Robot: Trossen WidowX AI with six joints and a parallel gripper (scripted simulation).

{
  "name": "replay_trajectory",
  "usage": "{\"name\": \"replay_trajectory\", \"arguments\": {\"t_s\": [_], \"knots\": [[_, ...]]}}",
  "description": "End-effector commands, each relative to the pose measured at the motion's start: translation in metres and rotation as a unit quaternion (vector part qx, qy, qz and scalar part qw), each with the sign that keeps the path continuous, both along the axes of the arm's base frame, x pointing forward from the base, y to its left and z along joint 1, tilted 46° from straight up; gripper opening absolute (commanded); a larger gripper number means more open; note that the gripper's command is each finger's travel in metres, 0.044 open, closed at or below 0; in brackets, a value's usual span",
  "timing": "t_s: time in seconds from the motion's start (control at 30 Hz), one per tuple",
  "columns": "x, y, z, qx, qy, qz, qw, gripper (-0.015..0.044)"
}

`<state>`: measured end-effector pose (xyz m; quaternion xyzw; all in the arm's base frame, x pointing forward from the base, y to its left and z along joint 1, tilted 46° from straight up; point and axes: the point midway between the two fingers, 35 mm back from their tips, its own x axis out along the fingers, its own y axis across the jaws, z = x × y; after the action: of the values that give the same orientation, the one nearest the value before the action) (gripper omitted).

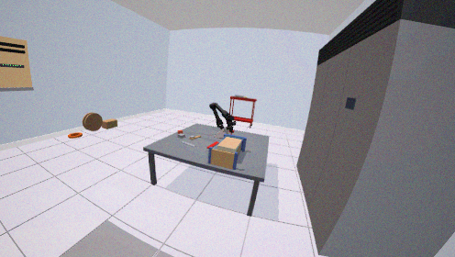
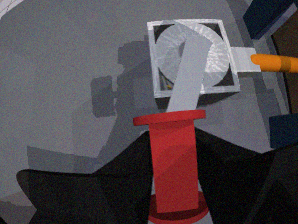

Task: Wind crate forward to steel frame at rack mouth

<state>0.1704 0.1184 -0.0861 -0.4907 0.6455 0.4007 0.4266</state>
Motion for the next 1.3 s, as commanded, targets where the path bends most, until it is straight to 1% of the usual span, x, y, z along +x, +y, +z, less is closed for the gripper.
{"name": "replay_trajectory", "arguments": {"t_s": [0.0,1.27], "knots": [[0.019,-0.010,0.001,-0.015,-0.023,-0.005,1.000,0.0000],[0.061,-0.016,-0.004,-0.015,-0.025,-0.005,1.000,0.0000]]}}
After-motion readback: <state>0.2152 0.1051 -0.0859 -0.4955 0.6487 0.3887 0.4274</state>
